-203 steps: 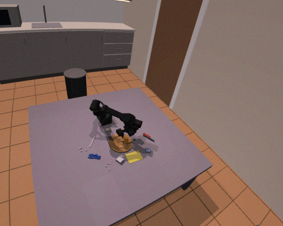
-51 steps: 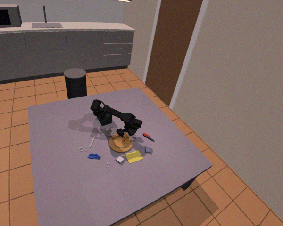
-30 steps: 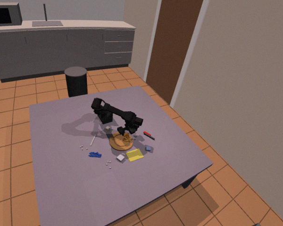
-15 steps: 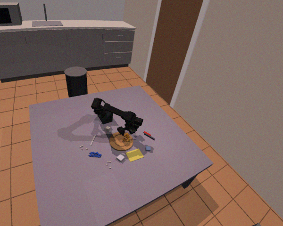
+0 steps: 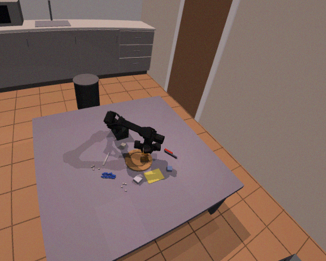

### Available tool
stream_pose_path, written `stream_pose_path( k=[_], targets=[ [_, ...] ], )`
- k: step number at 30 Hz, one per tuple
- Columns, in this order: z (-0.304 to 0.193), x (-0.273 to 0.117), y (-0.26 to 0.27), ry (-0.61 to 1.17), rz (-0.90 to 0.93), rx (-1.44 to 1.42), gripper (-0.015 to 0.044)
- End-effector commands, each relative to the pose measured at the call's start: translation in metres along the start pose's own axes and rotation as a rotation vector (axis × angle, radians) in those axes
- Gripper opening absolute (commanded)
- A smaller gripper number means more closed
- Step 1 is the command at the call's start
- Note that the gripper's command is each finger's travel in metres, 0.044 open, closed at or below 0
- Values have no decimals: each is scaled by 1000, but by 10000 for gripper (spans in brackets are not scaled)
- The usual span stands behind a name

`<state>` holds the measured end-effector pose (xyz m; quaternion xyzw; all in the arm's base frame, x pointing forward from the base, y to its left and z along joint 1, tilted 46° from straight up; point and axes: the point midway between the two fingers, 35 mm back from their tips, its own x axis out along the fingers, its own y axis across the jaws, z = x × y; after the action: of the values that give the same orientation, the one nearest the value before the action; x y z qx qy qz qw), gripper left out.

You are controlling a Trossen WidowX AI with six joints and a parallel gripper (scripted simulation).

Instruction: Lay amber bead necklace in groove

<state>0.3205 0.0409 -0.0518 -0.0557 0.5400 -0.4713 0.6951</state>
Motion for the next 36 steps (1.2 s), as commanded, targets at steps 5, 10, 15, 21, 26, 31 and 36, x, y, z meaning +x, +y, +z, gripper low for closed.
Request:
stream_pose_path(
  k=[5,10,15,21,26,31,36],
  targets=[
    [41,-14,5,-6,3,1027,120],
    [41,-14,5,-6,3,1027,120],
    [41,-14,5,-6,3,1027,120],
    [41,-14,5,-6,3,1027,120],
    [41,-13,5,-6,3,1027,120],
    [42,2,4,-7,3,1027,120],
    [42,-5,6,-4,11,1031,120]
  ],
)
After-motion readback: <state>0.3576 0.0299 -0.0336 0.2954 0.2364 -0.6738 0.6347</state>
